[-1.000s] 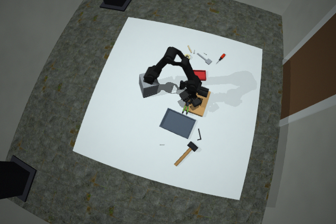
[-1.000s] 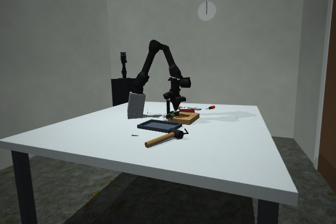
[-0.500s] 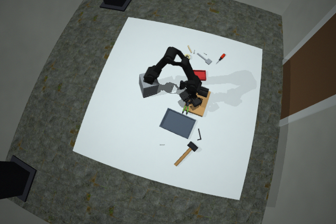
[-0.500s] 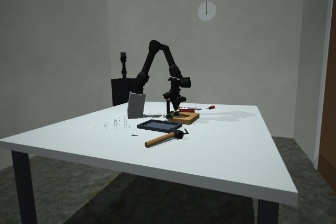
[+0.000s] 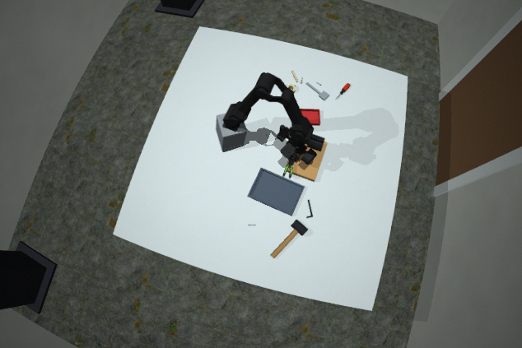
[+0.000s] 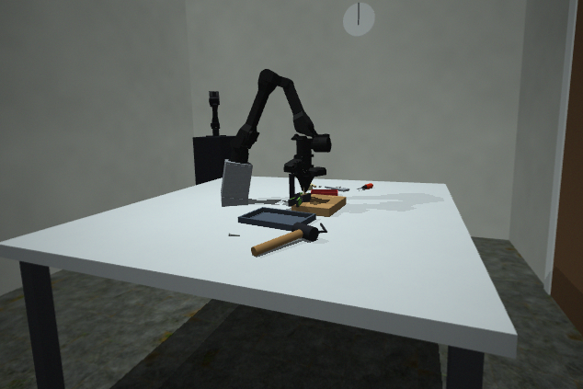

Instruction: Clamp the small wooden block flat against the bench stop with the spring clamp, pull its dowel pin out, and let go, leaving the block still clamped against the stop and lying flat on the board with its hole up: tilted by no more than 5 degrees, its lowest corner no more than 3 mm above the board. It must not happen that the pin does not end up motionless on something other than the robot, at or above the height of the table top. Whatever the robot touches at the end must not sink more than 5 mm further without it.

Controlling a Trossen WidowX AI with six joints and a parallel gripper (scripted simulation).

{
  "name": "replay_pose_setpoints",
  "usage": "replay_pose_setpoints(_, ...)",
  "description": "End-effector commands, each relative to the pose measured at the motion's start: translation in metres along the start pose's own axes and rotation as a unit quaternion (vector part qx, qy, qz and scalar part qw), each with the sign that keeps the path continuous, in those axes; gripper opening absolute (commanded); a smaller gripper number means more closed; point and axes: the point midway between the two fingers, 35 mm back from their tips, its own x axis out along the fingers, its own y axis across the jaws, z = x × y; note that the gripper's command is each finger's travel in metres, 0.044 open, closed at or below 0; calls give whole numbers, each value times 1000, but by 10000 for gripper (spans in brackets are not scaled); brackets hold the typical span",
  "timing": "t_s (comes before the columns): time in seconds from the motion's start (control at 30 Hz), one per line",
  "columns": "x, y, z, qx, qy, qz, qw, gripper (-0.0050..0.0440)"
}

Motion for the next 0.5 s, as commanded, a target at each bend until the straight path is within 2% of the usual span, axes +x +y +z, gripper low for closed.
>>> replay_pose_setpoints(0.0,-2,0,0,-54,0,1,999,0)
replay_pose_setpoints(0.23,-2,0,0,-159,0,1,987,0)
replay_pose_setpoints(0.3,-2,0,0,-159,0,1,987,0)
replay_pose_setpoints(0.47,-2,0,0,-240,0,1,971,0)
